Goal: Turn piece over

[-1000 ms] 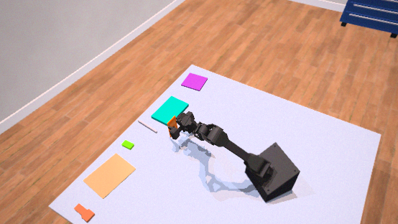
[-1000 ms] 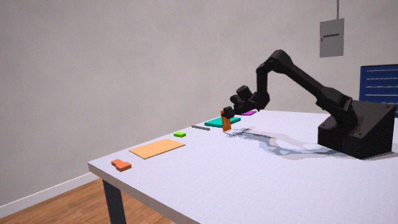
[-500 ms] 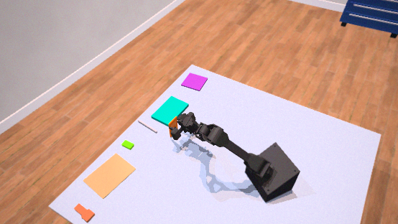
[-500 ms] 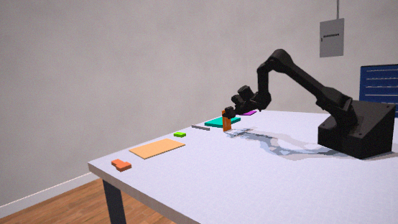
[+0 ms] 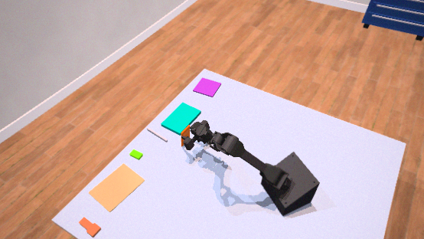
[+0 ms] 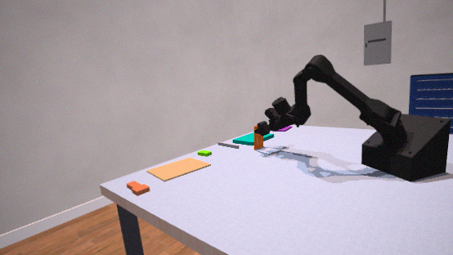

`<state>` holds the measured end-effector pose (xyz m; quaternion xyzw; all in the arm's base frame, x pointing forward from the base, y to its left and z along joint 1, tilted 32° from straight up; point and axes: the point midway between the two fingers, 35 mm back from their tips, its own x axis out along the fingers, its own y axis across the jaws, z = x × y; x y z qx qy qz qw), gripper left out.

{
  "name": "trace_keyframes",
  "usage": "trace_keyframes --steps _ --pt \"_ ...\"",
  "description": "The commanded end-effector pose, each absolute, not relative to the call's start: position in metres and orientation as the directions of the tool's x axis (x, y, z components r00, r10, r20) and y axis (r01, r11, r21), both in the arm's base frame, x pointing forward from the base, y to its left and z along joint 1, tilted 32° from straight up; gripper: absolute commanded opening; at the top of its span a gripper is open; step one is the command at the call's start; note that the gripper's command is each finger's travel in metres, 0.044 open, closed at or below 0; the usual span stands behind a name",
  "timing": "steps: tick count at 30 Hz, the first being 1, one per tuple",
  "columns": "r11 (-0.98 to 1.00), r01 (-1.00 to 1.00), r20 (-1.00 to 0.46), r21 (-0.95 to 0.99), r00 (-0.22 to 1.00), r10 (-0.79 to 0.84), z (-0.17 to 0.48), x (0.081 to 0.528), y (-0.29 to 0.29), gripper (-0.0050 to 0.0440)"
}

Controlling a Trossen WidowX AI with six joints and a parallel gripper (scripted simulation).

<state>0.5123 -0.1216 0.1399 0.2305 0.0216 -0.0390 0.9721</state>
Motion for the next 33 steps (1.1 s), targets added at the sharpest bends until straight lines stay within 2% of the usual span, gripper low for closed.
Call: trace_keyframes --steps 1,33 --pt "0.89 0.085 -0.066 0.449 0.996 -0.062 0.135 0.509 -0.119 0.0" --pt "0.891 0.081 -0.059 0.447 0.996 -0.061 0.129 0.498 -0.115 0.0"
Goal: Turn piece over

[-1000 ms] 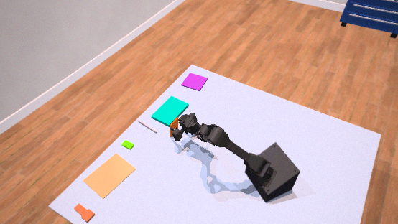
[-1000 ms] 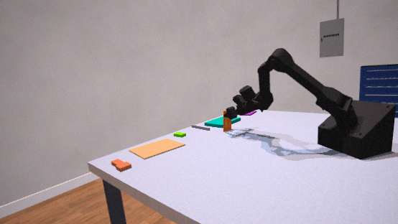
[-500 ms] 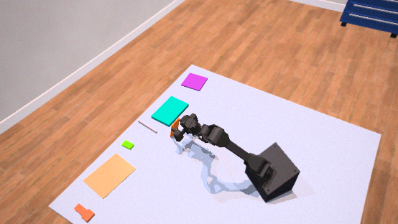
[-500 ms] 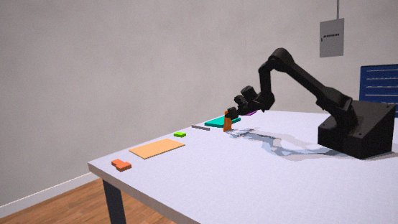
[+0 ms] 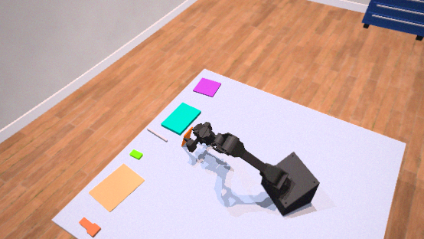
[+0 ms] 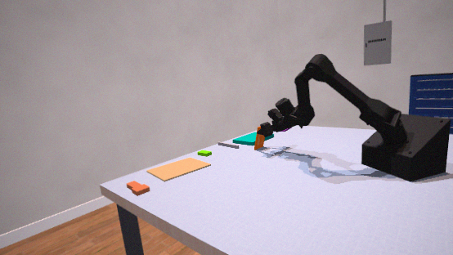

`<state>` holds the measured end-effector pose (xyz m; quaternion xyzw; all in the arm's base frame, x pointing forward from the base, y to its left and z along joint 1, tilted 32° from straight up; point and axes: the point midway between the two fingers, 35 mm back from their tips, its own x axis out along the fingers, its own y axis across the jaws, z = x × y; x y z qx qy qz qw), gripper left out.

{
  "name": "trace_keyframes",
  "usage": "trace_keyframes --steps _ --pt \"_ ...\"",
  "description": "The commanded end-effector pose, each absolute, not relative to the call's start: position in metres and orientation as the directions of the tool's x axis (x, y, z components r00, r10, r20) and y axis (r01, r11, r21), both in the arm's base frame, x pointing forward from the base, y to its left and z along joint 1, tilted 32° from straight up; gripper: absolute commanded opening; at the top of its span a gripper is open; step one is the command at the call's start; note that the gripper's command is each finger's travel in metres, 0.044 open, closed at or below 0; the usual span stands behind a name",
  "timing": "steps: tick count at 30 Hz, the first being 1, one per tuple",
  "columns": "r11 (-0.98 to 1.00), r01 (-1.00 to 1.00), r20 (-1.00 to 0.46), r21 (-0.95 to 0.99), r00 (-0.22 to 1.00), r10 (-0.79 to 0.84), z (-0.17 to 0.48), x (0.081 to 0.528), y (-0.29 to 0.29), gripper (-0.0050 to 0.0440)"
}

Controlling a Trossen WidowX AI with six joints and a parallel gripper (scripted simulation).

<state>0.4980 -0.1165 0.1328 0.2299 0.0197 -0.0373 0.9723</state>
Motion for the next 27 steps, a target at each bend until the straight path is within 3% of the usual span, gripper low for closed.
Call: trace_keyframes --steps 1,27 --pt "0.891 0.08 -0.06 0.447 0.996 -0.059 0.129 0.497 -0.114 0.0" --pt "0.89 0.075 -0.069 0.449 0.996 -0.049 0.119 0.484 -0.108 0.0"
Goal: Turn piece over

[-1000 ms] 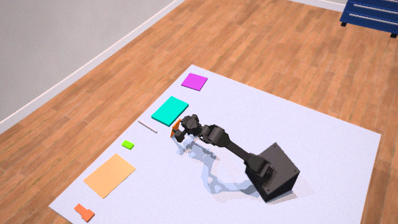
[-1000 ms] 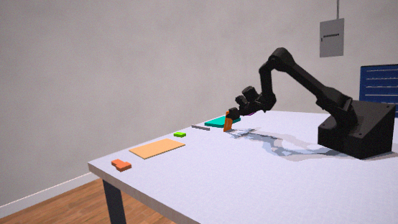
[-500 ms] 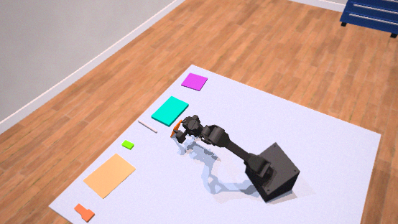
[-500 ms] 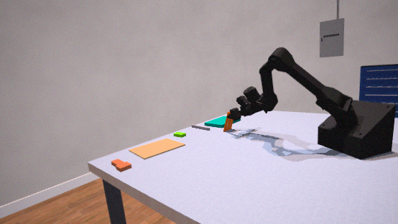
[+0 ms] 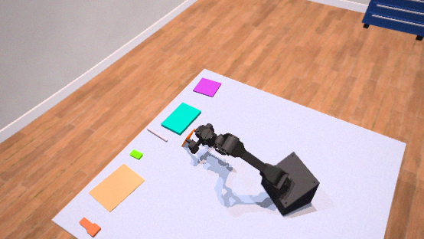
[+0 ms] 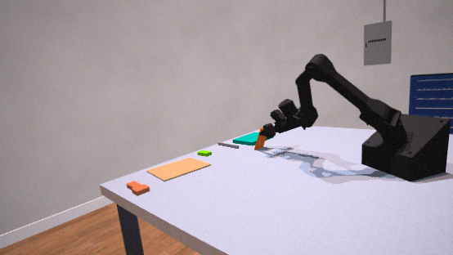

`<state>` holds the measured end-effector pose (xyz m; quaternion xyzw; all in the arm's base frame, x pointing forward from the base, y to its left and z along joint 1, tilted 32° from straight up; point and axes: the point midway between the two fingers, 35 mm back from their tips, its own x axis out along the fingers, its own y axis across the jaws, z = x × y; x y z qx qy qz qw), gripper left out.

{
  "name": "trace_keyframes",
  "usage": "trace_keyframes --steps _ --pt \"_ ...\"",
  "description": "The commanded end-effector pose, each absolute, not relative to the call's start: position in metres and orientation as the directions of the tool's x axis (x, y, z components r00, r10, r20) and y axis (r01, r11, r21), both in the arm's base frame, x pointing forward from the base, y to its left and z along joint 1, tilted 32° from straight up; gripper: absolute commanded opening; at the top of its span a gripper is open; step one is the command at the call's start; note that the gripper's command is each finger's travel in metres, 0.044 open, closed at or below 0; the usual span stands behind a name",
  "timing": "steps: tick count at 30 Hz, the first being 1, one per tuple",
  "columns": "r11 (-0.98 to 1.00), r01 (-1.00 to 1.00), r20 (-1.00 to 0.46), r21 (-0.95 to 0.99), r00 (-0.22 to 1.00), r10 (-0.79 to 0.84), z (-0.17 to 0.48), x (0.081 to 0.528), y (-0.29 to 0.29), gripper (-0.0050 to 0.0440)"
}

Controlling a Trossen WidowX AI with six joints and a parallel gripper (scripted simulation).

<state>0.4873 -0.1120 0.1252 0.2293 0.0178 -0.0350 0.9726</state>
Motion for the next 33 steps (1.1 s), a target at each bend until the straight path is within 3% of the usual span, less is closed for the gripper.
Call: trace_keyframes --steps 1,33 --pt "0.89 0.075 -0.069 0.449 0.996 -0.049 0.119 0.484 -0.108 0.0" --pt "0.891 0.072 -0.068 0.449 0.997 -0.047 0.108 0.475 -0.103 0.0"
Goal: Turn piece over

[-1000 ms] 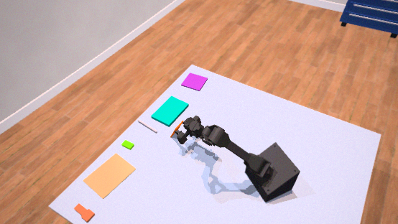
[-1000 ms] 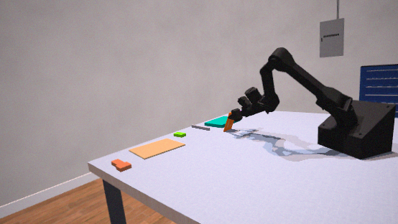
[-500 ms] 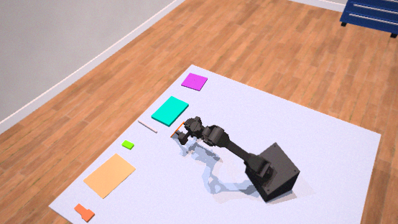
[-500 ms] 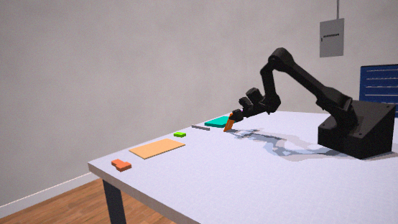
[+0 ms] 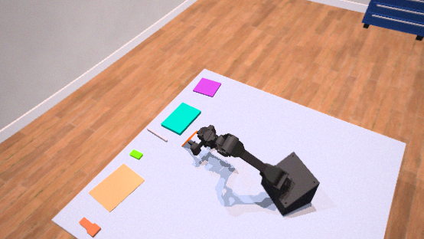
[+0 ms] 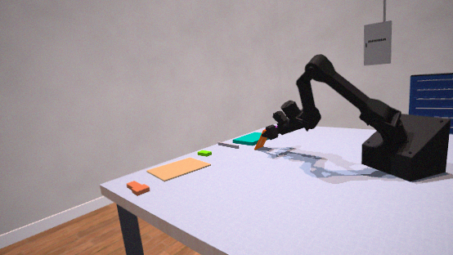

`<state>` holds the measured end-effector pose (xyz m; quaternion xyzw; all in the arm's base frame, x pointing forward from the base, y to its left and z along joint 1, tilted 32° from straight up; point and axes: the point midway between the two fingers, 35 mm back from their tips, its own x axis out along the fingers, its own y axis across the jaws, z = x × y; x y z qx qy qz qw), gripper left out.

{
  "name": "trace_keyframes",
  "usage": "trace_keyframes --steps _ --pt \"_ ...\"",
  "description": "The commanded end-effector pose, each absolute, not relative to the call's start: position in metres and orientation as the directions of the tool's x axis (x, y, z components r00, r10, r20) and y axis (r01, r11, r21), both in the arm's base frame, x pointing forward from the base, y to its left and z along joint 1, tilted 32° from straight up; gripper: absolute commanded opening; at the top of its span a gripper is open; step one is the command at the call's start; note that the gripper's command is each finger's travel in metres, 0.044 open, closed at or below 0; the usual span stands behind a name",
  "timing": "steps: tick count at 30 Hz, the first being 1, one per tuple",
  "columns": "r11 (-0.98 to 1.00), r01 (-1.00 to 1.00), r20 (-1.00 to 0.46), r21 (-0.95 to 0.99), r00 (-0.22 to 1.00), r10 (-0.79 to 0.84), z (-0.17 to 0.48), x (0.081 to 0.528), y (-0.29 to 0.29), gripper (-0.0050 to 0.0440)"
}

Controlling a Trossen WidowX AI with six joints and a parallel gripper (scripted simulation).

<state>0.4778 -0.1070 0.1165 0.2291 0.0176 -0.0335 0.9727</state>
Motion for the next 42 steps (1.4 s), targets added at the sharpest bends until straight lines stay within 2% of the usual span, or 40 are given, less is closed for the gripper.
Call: trace_keyframes --steps 1,42 --pt "0.891 0.072 -0.068 0.449 0.997 -0.047 0.108 0.475 -0.103 0.0" --pt "0.893 0.071 -0.052 0.445 0.997 -0.053 0.102 0.471 -0.099 0.0"
